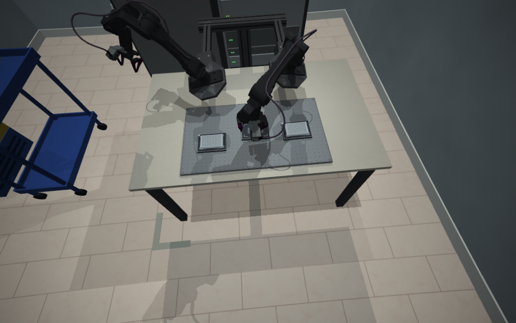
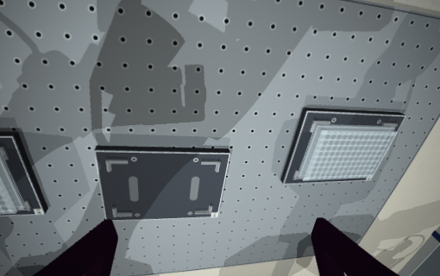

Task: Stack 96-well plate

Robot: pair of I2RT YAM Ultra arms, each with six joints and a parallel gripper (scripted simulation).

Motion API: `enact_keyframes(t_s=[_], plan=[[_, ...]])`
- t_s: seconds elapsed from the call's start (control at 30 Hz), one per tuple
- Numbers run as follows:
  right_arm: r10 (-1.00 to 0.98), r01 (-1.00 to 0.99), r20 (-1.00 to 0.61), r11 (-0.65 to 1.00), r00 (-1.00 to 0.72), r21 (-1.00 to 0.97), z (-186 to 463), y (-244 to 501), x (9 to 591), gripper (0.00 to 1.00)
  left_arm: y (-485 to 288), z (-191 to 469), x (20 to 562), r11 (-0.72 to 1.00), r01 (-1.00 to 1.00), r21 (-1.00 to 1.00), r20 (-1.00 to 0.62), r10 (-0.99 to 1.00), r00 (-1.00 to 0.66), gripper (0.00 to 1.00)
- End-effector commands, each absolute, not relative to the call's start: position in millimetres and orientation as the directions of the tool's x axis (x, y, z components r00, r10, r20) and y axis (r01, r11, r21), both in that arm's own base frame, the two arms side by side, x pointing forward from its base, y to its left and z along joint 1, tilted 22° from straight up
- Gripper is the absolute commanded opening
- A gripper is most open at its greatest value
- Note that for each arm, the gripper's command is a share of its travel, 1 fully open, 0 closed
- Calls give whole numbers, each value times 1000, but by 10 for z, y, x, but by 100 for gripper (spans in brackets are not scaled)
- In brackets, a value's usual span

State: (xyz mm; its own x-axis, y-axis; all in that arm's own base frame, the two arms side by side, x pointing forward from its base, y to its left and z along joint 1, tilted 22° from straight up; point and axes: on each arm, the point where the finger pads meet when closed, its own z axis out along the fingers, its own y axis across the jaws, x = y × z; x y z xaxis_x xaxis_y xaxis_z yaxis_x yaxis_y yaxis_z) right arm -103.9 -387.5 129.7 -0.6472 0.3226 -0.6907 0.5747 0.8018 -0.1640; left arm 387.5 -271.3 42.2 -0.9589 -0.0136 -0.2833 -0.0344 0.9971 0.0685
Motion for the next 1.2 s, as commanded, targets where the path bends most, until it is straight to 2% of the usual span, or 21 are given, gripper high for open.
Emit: enact_keyframes(t_s=[0.0, 0.57, 0.67, 0.8, 1.03, 1.1, 1.17], plan=[[316, 576, -690, 798, -651, -178, 1343, -3884, -1058, 100, -2745, 483, 3882, 998, -31, 58, -295, -13, -955, 100], [316, 576, -690, 798, -651, -178, 1343, -3884, -1058, 100, -2745, 483, 3882, 998, -31, 58, -295, -13, -955, 100], [333, 581, -672, 794, -661, -179, 1315, -3902, -1033, 100, -2756, 518, 3949, 999, -25, 49, -335, -7, -942, 100], [339, 555, -637, 815, -692, -169, 1269, -3968, -749, 100, -2674, 537, 4016, 999, -27, 40, -392, -9, -920, 100], [260, 410, -557, 897, -789, -162, 1183, -3971, 342, 100, -2258, 510, 3891, 998, -21, 67, -491, 14, -871, 100], [260, 410, -557, 897, -789, -162, 1183, -3971, 342, 100, -2258, 510, 3891, 998, -21, 67, -491, 14, -871, 100], [209, 345, -536, 924, -818, -165, 1164, -3894, 750, 100, -2104, 494, 3829, 997, -20, 79, -517, 24, -856, 100]])
